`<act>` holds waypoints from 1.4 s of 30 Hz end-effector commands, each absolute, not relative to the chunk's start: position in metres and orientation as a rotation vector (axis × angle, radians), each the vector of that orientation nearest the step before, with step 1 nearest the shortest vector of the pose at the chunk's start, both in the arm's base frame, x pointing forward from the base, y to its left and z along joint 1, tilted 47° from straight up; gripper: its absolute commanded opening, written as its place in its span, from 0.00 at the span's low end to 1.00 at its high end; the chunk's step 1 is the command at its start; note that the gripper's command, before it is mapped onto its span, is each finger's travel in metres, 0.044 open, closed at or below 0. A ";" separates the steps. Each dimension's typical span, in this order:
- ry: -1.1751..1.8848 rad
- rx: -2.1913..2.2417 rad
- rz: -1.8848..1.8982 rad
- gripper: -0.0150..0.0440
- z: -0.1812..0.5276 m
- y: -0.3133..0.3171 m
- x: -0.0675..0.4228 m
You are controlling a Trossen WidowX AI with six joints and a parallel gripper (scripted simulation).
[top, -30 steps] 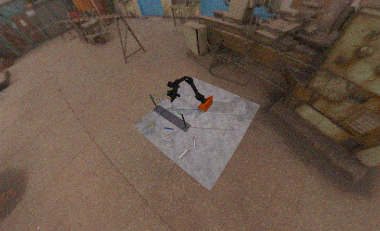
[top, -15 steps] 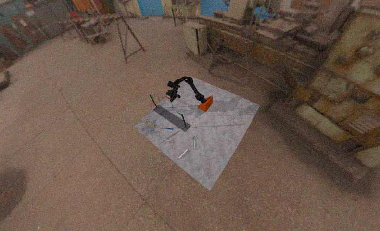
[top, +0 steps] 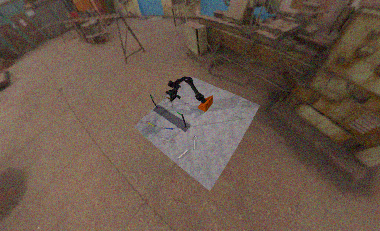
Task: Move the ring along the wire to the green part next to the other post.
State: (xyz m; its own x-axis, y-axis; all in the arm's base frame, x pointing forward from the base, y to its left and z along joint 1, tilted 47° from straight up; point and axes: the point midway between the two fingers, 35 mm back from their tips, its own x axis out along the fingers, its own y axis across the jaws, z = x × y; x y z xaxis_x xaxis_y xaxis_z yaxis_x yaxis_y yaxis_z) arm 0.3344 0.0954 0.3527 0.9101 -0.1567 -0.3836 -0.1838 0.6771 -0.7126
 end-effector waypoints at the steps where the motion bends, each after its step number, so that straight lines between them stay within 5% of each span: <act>1: 0.435 -0.888 0.001 0.00 0.353 0.095 0.334; 42: 0.307 -1.383 -0.099 0.00 0.366 0.086 0.345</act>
